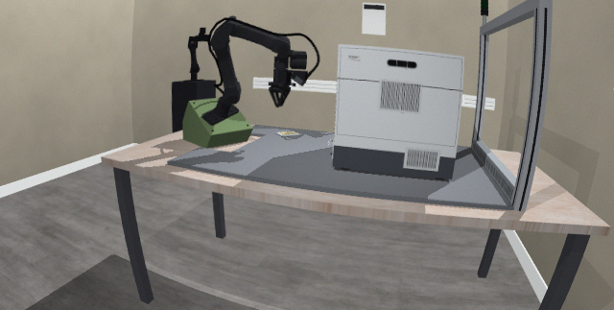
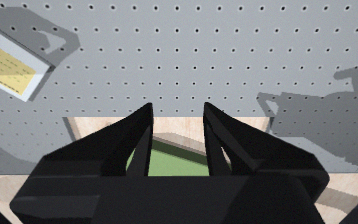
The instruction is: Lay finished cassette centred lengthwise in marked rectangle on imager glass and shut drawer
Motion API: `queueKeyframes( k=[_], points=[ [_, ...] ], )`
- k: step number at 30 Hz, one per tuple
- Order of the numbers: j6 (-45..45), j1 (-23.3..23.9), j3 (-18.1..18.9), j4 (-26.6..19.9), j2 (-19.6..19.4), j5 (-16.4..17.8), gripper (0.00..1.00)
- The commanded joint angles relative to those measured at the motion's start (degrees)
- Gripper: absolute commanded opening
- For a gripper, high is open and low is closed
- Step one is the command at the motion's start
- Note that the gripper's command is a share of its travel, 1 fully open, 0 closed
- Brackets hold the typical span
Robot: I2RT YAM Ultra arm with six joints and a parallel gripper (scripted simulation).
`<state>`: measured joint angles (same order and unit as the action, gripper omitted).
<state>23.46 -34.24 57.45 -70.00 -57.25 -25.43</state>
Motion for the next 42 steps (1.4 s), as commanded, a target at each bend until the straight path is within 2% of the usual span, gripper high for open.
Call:
queueKeyframes(
  k=[1,3,12,14,21,23,25,27,28,33,34,42],
  points=[
    [2.46,-2.57,4.49,-4.26,1.09,-0.94,0.35],
    [4.18,-4.40,6.64,-6.96,-0.33,-1.52,0.35],
    [5.26,-5.16,7.21,-7.82,-0.84,-1.98,0.35],
    [0.82,-3.84,4.57,-4.55,-1.87,-3.74,0.35],
    [-12.59,-2.65,3.34,3.24,-5.33,-9.72,0.35],
    [-16.64,-2.26,2.98,5.83,-4.44,-11.48,0.35],
    [-21.38,-1.56,2.10,8.93,-6.69,-12.55,0.35],
    [-21.38,-1.56,2.10,8.93,-6.69,-12.55,0.35],
    [-24.89,-0.82,1.39,11.69,-5.07,-12.98,0.35],
    [-37.01,1.00,-0.70,20.11,-8.26,-15.02,0.35],
    [-39.54,1.36,-1.00,22.03,-7.67,-15.27,0.35],
    [-61.49,5.27,-4.70,38.88,-9.44,-14.90,0.35]
  ],
)
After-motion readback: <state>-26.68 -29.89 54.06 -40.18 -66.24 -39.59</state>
